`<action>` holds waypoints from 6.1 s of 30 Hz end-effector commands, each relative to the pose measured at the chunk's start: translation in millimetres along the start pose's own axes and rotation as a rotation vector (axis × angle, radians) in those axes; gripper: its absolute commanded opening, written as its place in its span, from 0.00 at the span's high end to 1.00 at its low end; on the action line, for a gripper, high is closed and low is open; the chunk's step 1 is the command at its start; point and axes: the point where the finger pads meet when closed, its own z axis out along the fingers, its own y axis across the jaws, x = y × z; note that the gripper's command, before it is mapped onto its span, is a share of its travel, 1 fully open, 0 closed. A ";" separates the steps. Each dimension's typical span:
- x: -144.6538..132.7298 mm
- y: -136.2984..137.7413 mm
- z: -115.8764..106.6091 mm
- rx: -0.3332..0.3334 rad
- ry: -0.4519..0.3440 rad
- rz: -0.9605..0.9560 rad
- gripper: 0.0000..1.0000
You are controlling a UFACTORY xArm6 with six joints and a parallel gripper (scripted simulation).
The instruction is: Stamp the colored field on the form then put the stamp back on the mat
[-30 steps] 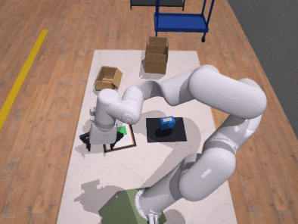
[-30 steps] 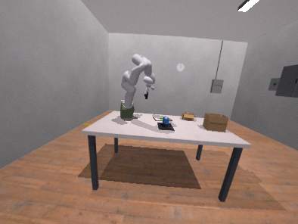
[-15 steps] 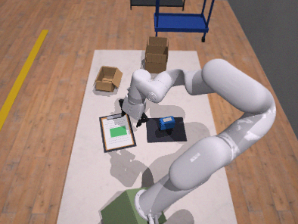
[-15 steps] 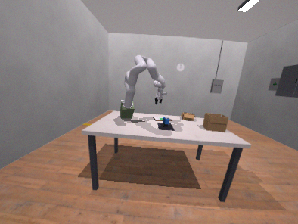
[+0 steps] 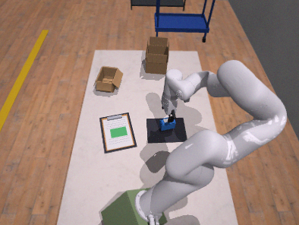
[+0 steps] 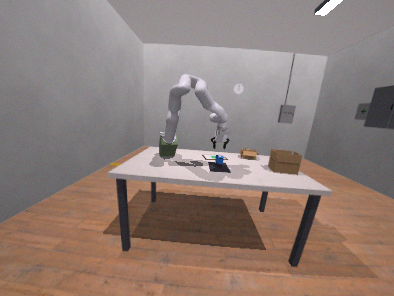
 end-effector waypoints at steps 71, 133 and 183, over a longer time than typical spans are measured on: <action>-296.9 -178.3 -42.0 0.009 0.005 1.605 0.00; -298.3 -178.0 71.8 0.010 0.005 1.616 0.00; -299.9 -178.5 -41.7 0.003 0.009 0.033 0.00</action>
